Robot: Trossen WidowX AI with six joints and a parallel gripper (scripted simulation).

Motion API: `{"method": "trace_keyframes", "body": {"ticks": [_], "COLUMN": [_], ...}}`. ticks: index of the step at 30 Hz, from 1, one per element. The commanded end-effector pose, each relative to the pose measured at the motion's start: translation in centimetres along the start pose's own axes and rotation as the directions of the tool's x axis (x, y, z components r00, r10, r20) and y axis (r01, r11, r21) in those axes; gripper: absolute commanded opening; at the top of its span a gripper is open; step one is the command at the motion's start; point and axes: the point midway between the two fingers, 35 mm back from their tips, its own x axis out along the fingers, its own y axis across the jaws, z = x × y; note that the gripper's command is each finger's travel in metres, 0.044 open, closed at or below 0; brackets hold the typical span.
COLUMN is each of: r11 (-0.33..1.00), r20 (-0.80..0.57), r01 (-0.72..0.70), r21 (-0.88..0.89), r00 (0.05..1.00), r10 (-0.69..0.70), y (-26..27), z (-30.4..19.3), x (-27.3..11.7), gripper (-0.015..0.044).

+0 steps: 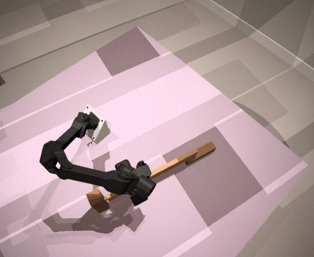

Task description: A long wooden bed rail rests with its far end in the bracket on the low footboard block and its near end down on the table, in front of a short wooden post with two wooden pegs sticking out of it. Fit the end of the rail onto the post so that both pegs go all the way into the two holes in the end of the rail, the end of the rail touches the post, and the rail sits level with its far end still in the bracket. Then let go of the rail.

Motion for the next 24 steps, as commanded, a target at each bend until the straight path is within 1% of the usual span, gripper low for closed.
{"method": "trace_keyframes", "body": {"ticks": [1, 24], "r11": [1.000, 1.000], "r20": [-0.003, -0.004], "r01": [0.016, 0.016], "r21": [-0.002, -0.002], "r00": [1.000, 1.000], "r10": [-0.016, -0.016], "y": [-0.29, -0.29], "z": [0.16, 0.24], "x": [-0.42, -0.15], "gripper": [0.0000, 0.0000]}}
